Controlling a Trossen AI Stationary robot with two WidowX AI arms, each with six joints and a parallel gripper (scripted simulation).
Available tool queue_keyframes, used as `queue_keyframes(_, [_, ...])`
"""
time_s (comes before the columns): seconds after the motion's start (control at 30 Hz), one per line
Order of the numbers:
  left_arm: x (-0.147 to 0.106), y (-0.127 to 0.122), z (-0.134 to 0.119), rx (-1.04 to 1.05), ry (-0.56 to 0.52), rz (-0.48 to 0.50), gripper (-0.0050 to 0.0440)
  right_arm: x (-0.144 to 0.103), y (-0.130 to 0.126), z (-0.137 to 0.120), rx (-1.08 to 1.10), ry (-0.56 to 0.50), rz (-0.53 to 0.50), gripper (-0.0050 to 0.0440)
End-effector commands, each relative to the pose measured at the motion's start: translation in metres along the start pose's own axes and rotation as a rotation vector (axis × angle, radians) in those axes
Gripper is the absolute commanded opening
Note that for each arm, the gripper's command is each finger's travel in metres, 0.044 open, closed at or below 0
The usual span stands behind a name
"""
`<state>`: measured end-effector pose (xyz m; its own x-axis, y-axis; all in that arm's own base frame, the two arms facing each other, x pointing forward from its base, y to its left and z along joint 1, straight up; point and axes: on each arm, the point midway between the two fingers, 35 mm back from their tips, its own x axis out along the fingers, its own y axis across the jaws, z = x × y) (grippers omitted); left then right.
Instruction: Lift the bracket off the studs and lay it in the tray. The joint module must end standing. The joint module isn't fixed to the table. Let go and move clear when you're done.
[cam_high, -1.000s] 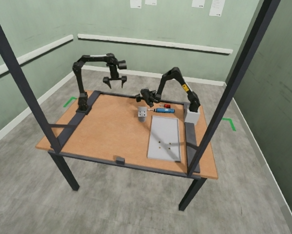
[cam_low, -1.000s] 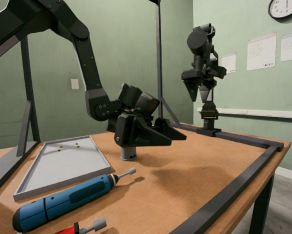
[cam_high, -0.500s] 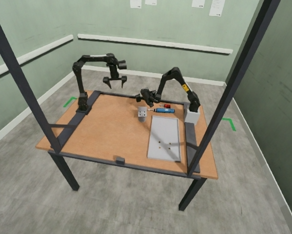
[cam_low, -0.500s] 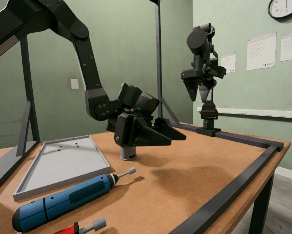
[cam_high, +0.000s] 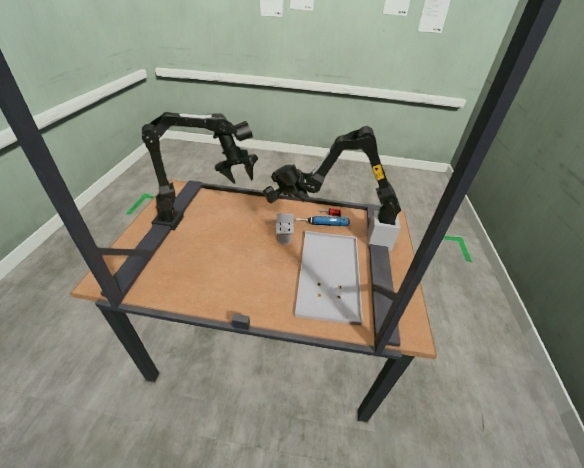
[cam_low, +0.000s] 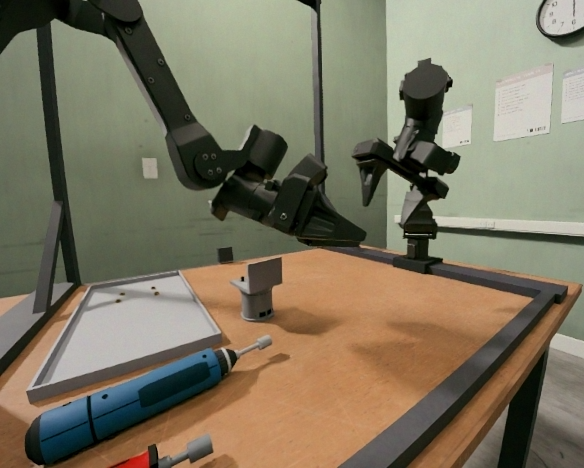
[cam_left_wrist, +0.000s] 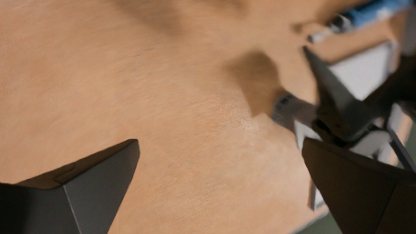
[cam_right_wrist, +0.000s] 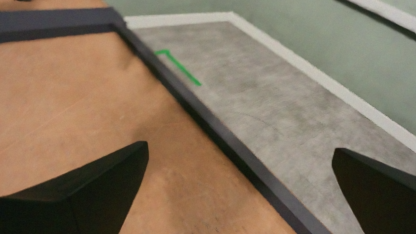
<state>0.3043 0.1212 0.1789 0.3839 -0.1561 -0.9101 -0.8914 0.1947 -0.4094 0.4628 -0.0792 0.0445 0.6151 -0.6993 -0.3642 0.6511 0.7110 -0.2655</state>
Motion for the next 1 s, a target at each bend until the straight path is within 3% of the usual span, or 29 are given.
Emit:
queue_keyframes(0.0, [-0.003, -0.008, 0.003, 0.150, 0.004, -0.142, 0.0440, -0.009, 0.011, 0.019, -0.048, 0.047, 0.108, 0.0440])
queue_keyframes(0.4, [-0.003, -0.018, 0.016, 0.694, -0.102, -0.508, 0.0440, -0.062, 0.039, 0.017, -0.272, 0.250, 0.442, 0.0440])
queue_keyframes(0.5, [-0.003, -0.018, 0.016, 0.735, -0.116, -0.533, 0.0440, -0.067, 0.039, 0.014, -0.291, 0.274, 0.464, 0.0440])
queue_keyframes(0.97, [-0.023, -0.005, 0.012, 1.401, -0.492, -0.850, 0.0440, -0.148, 0.042, -0.006, -0.465, 0.544, 0.789, 0.0440])
